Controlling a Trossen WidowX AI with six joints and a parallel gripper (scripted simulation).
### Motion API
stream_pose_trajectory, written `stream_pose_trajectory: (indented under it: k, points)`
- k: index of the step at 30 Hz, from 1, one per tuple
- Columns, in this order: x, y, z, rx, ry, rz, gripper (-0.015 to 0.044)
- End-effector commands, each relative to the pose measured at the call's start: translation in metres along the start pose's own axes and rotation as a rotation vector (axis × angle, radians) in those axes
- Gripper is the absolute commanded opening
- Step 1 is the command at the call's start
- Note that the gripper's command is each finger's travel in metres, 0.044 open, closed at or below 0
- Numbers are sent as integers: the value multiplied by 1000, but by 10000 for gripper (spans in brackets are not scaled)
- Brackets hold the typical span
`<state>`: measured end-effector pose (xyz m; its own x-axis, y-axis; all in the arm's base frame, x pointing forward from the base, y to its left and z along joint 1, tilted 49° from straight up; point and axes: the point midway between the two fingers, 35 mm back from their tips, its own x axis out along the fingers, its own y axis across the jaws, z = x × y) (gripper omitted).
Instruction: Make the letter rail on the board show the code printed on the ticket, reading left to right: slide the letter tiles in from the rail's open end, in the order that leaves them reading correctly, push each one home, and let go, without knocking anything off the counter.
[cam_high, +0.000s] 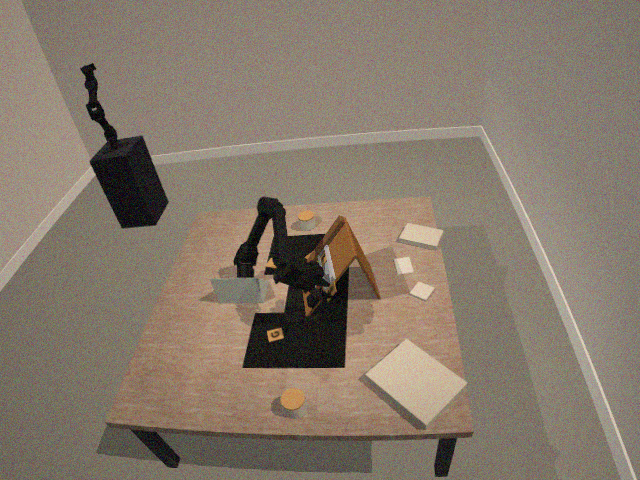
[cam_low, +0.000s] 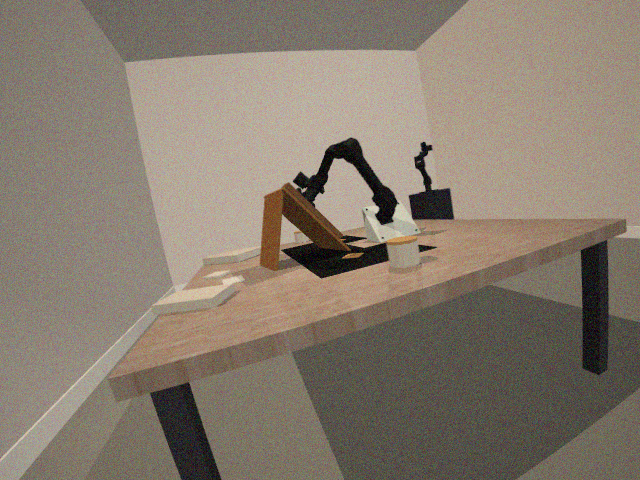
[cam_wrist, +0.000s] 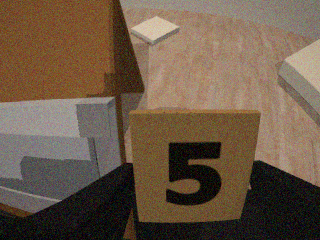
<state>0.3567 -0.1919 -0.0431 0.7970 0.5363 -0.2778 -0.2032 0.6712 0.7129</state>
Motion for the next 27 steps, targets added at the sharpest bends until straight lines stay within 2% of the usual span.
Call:
stream_pose_trajectory:
  k: [1, 27]
  points:
    - [0, 2, 0, 0, 0, -4, 0]
    - [0, 15, 0, 1, 0, -4, 0]
